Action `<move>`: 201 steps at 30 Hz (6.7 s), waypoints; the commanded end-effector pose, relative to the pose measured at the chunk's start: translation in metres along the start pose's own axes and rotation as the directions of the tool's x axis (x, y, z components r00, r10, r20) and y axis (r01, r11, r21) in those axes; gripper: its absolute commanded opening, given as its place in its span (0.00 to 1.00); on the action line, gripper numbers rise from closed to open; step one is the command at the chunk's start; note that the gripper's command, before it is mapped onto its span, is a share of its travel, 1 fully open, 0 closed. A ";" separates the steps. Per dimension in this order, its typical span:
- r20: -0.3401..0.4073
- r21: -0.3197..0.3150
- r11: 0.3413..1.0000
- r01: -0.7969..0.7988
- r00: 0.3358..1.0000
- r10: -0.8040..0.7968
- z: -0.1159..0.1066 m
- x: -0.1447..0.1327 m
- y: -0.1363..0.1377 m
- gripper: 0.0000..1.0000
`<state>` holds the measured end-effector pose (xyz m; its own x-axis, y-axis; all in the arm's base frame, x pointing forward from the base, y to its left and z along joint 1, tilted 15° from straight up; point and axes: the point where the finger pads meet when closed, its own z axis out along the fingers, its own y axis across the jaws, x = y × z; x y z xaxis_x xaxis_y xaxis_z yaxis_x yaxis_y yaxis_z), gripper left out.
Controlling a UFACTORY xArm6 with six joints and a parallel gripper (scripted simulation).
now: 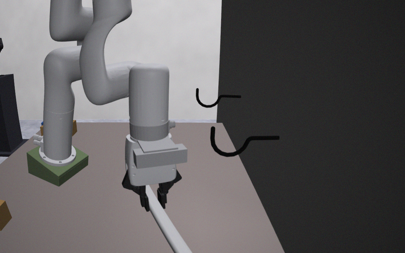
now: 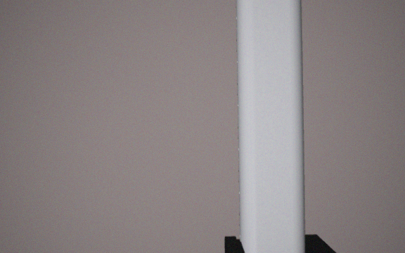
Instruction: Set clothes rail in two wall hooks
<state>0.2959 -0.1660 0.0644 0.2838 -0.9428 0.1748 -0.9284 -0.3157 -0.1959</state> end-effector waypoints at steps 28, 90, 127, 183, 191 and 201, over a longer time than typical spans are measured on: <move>-0.002 0.002 1.000 0.000 1.000 0.000 -0.009 0.001 -0.001 0.00; -0.003 0.002 1.000 0.000 1.000 0.000 -0.046 0.001 -0.001 0.00; -0.003 0.002 1.000 0.000 1.000 0.000 -0.063 0.000 -0.002 0.00; -0.002 0.003 1.000 0.000 1.000 0.000 -0.141 -0.052 -0.036 0.00; -0.002 0.003 1.000 0.000 1.000 0.000 -0.151 -0.058 -0.040 0.00; -0.002 0.003 1.000 0.000 1.000 0.000 -0.165 -0.067 -0.046 0.00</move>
<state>0.2789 -0.0737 0.2156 0.2839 -0.9428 0.1747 -0.9282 -0.3159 -0.1964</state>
